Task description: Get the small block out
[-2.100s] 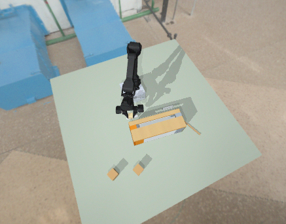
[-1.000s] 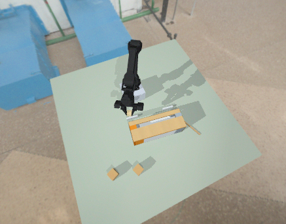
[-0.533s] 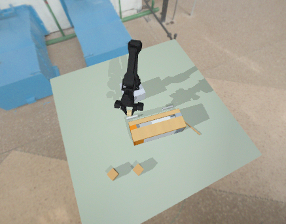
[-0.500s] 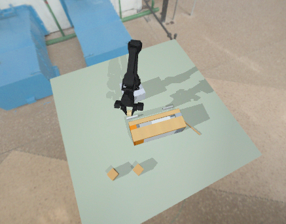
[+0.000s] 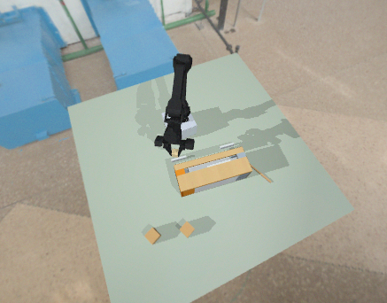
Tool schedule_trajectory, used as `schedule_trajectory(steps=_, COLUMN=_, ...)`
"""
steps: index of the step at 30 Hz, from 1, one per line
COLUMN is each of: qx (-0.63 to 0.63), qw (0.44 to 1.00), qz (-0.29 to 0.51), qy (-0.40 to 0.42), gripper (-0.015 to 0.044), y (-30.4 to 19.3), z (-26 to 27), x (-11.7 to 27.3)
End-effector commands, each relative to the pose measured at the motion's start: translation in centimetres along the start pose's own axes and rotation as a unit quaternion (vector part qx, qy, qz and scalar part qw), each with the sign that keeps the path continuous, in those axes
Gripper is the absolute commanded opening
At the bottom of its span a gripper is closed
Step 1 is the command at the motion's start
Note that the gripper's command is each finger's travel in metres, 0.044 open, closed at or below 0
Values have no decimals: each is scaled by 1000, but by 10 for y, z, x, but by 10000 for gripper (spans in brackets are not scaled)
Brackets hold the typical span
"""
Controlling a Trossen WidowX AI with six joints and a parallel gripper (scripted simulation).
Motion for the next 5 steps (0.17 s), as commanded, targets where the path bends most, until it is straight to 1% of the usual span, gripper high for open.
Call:
schedule_trajectory(steps=1, qx=-2, qw=1000, qz=0, qy=2, gripper=0, y=0, z=0, x=0)
schedule_trajectory(steps=5, qx=-2, qw=1000, qz=0, qy=2, gripper=0, y=0, z=0, x=0)
Point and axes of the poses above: the point midway between the two fingers, 35 mm back from their tips, its own x axis back along the fingers, its own z axis across the jaws, y = z × x, the point moved 2 cm from there along x, back along the fingers, and after that the axes turned 12 degrees about x, right-handed, at the moved point
